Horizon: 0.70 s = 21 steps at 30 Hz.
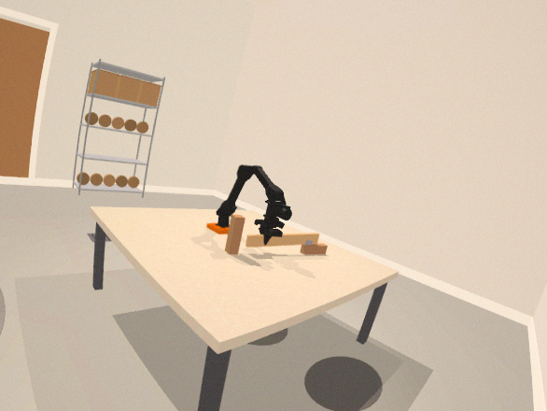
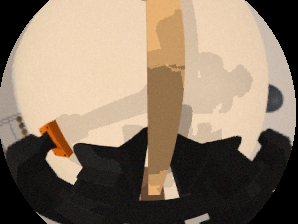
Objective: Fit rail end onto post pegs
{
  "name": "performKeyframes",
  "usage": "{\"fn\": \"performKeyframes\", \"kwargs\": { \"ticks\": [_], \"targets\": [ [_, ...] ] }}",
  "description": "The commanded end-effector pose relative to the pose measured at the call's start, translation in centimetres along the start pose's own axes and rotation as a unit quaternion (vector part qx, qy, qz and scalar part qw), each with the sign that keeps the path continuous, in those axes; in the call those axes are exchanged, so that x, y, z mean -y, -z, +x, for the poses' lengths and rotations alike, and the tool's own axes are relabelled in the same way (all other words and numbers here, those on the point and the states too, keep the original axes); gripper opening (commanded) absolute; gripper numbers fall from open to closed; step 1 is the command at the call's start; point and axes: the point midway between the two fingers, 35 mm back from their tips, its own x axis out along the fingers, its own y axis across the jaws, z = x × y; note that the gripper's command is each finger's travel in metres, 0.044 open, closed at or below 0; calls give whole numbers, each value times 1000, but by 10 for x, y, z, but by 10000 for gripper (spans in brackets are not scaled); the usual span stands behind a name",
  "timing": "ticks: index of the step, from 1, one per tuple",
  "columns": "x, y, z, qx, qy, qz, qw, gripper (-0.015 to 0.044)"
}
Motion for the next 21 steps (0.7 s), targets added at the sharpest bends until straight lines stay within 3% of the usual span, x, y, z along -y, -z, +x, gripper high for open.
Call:
{"fn": "performKeyframes", "kwargs": {
  "ticks": [1, 21],
  "targets": [
    [3, -2, -7, 5, 7, -1, 1000, 0],
    [3, -1, -17, 5, 7, -1, 1000, 0]
  ]
}}
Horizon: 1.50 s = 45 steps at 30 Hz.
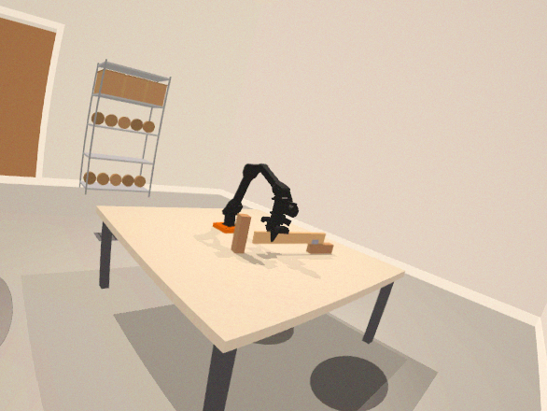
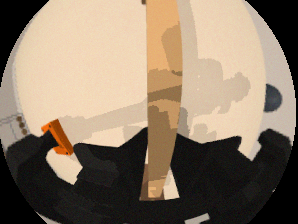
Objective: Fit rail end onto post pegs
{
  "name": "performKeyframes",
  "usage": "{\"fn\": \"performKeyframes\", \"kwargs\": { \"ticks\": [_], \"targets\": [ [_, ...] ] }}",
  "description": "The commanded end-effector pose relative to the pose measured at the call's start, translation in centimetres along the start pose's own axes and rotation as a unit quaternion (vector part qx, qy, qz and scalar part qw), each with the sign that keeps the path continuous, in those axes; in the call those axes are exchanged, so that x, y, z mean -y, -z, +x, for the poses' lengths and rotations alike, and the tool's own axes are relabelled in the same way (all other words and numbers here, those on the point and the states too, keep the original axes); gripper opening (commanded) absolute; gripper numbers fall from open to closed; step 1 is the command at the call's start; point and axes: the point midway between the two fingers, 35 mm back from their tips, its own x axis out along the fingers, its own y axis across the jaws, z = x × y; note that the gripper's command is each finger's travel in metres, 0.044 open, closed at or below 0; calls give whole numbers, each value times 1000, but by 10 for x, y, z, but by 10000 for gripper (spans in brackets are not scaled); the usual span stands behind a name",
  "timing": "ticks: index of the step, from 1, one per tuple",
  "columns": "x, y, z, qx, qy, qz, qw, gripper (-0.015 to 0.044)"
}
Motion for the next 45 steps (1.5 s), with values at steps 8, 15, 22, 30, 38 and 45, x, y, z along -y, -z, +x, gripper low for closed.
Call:
{"fn": "performKeyframes", "kwargs": {
  "ticks": [8, 15, 22, 30, 38, 45],
  "targets": [
    [2, -1, -10, 5, 7, -1, 1000, 0],
    [1, -1, -14, 5, 7, -1, 1000, 0],
    [1, -1, -13, 5, 7, -1, 1000, 0],
    [1, -1, -9, 5, 7, -1, 1000, 0],
    [0, -1, -8, 5, 7, -1, 1000, 0],
    [0, -1, -10, 5, 6, -1, 1000, 0]
  ]
}}
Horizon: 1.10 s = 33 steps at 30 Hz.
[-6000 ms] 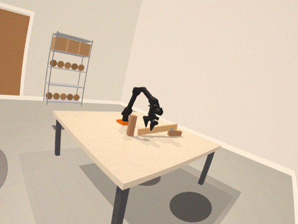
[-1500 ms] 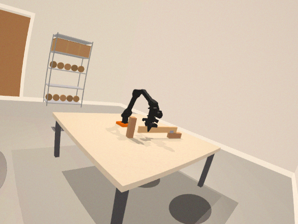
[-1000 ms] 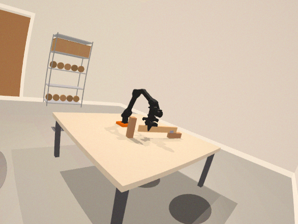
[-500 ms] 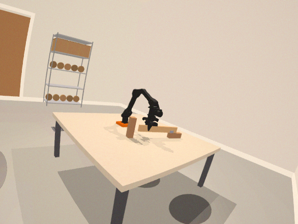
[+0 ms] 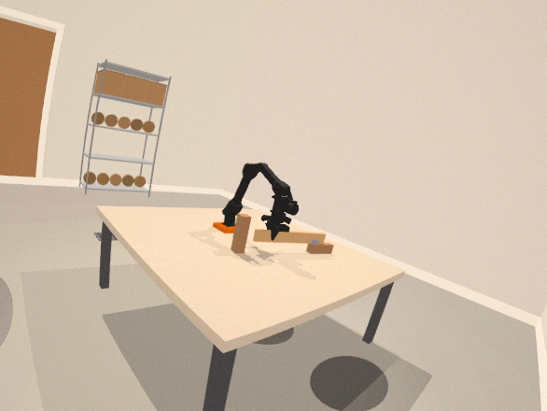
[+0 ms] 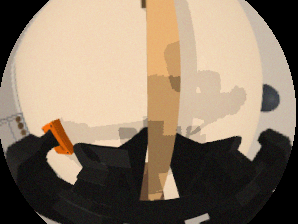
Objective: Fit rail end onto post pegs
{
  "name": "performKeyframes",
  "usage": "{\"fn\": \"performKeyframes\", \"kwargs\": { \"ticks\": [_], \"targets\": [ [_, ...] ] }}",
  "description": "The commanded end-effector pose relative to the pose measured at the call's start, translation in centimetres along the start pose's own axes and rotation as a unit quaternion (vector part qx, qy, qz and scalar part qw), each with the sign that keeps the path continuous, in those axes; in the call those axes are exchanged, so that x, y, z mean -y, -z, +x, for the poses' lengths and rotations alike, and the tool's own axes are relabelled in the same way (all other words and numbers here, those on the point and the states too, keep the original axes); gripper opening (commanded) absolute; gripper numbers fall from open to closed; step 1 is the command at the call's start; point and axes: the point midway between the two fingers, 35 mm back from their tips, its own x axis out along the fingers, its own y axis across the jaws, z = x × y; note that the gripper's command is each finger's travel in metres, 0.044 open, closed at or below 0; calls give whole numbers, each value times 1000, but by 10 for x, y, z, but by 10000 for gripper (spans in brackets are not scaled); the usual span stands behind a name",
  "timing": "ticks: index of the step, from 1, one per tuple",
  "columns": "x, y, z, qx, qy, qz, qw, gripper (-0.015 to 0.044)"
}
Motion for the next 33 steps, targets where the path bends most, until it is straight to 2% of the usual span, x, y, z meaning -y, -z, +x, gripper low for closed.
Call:
{"fn": "performKeyframes", "kwargs": {
  "ticks": [1, 33],
  "targets": [
    [0, -1, -2, 2, 1, 0, 1000, 0],
    [-1, 2, 0, 2, 1, 0, 1000, 0]
  ]
}}
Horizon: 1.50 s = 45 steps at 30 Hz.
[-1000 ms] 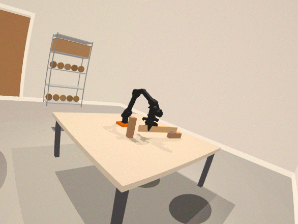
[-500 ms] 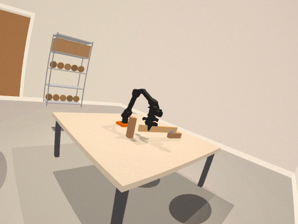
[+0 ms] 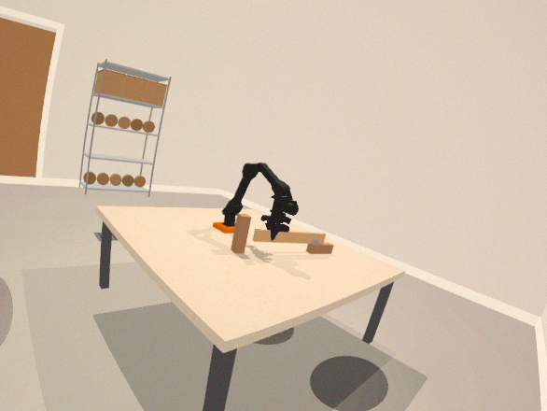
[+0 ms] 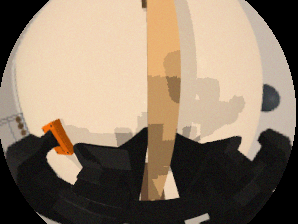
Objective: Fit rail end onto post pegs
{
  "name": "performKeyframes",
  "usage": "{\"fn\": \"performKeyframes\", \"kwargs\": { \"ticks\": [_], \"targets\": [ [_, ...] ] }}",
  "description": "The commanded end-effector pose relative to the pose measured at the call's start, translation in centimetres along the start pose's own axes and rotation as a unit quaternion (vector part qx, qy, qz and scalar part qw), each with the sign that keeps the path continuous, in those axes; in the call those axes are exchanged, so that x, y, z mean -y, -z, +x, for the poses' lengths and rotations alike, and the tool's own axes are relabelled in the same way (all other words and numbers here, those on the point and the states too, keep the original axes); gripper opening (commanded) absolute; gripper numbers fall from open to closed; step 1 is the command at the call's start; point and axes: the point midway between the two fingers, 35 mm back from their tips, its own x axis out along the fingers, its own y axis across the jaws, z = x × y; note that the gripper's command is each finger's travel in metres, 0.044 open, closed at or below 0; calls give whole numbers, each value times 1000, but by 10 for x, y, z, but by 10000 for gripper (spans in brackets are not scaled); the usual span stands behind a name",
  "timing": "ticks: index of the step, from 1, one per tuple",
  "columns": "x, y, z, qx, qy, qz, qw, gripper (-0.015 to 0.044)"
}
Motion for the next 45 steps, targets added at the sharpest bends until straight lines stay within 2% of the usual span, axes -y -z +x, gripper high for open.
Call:
{"fn": "performKeyframes", "kwargs": {
  "ticks": [1, 45],
  "targets": [
    [1, 2, -1, 0, 2, -1, 1000, 0],
    [1, 15, -2, 0, 2, -1, 1000, 0]
  ]
}}
